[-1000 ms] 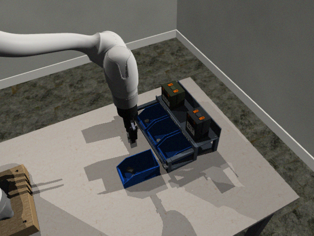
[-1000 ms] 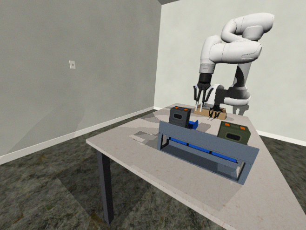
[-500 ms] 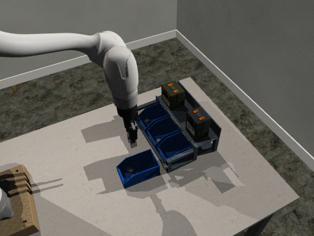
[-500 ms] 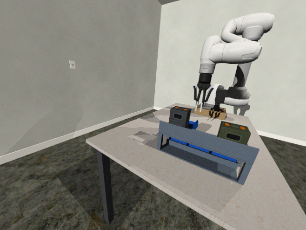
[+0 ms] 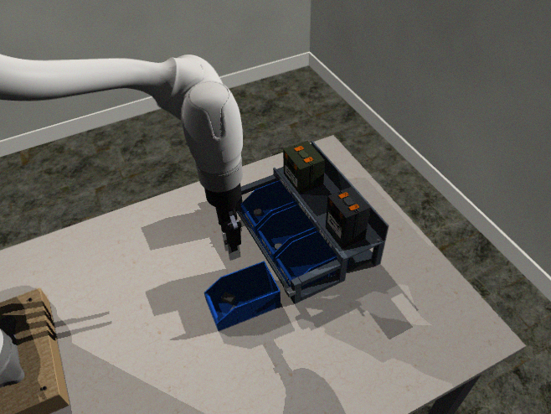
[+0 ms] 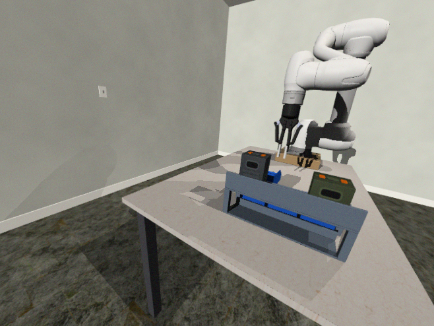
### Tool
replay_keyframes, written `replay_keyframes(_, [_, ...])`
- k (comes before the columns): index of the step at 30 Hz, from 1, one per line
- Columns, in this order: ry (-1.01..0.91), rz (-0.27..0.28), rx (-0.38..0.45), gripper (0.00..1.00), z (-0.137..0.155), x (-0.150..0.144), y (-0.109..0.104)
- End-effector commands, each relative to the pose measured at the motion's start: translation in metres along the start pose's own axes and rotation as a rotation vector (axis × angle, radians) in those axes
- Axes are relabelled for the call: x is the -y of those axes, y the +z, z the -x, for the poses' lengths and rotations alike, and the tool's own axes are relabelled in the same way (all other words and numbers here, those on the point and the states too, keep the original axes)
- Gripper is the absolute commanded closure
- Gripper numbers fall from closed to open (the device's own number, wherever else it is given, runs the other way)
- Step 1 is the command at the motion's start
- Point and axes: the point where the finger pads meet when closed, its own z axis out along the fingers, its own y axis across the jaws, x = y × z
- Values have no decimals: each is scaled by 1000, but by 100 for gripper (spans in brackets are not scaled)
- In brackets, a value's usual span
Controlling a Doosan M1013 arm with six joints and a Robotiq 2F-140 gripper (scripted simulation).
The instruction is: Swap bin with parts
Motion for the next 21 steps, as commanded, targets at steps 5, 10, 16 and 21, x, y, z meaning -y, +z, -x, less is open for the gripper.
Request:
replay_keyframes(5, [0, 0, 0, 76, 0, 0, 3])
replay_keyframes(10, [0, 0, 0, 76, 0, 0, 9])
replay_keyframes(16, [0, 0, 0, 76, 0, 0, 19])
replay_keyframes(21, [0, 0, 0, 76, 0, 0, 25])
